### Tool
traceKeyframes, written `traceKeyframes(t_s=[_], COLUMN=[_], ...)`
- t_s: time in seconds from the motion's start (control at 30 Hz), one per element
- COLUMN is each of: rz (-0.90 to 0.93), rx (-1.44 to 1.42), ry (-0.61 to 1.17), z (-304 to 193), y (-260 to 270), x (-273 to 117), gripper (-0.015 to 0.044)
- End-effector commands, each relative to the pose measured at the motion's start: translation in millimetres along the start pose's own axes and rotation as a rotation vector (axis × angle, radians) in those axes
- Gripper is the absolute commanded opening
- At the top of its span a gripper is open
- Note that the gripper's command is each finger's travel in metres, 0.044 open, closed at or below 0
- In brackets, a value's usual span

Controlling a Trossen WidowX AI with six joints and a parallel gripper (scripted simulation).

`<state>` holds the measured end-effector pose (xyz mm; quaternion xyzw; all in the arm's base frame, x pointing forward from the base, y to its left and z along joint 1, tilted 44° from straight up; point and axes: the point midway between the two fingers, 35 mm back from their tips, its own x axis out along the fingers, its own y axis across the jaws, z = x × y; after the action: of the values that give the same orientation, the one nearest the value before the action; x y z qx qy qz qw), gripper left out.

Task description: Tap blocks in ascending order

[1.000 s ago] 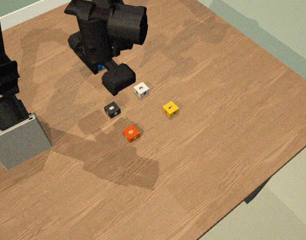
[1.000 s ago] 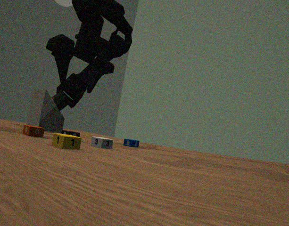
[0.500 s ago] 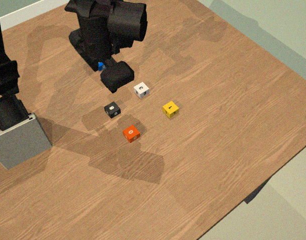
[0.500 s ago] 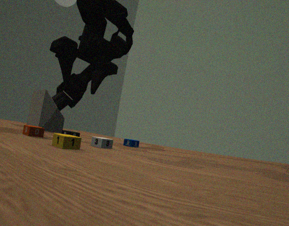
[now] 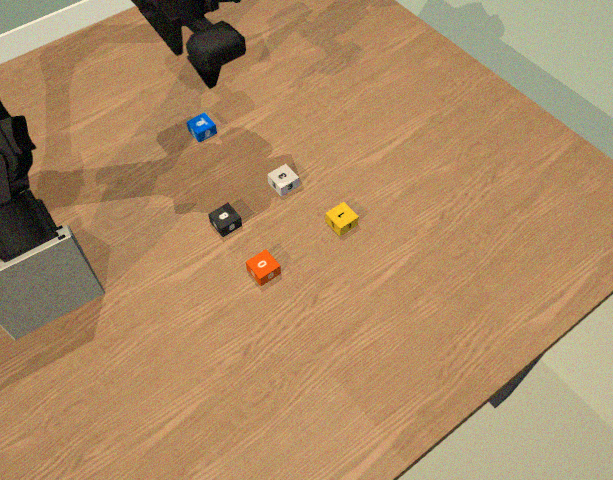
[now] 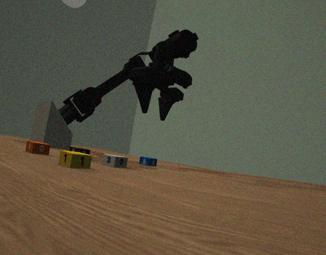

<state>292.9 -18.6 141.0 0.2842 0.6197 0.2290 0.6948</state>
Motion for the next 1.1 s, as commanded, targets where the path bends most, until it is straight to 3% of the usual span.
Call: traceKeyframes(t_s=[0.0,0.53,0.87,1.07], rz=[0.007,0.006,-0.001,0.000], rx=[0.010,0.010,0.009,0.008], ry=[-0.003,-0.003,-0.005,-0.005], z=[1.1,2.2,33.8,33.7], y=[6.1,3.9,-136.1,-146.6], x=[-0.6,-0.7,-1.3,-0.7], gripper=[0.0400,0.0400,0.0400,0.0400])
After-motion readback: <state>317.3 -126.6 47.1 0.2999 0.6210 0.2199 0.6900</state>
